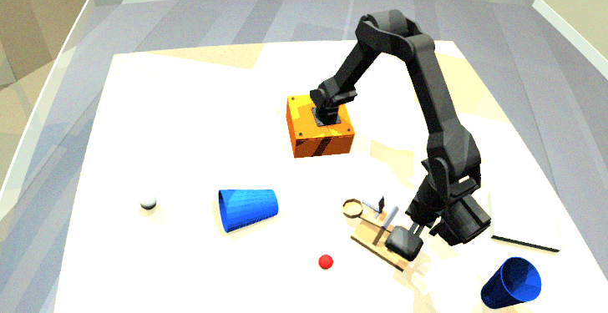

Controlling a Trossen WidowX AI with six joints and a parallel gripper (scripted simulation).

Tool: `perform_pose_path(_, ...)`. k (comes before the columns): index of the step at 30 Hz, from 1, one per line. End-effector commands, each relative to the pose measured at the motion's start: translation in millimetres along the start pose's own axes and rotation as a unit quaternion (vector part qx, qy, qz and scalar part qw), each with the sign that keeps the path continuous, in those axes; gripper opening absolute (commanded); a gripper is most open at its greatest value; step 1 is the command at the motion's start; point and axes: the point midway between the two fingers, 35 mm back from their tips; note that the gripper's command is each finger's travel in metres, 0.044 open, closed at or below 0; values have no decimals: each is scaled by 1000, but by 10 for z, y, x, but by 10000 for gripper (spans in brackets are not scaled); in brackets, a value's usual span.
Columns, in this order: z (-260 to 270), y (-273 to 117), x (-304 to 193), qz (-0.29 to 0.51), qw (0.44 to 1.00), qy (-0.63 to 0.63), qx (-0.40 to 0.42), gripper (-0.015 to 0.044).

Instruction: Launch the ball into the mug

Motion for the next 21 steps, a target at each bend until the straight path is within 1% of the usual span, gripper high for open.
perform_pose_path(1, 6, 96, -21, 6, 1000, 1, 2, 440)
perform_pose_path(21, 5, 422, -34, 6, 1000, 1, 2, 440)
Point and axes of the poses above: the point midway between the two fingers, 35 mm back from their tips, its own y axis out along the fingers, its own z axis across the jaws, x = y × z, and after that the axes turned 6 degrees about -y, right-handed
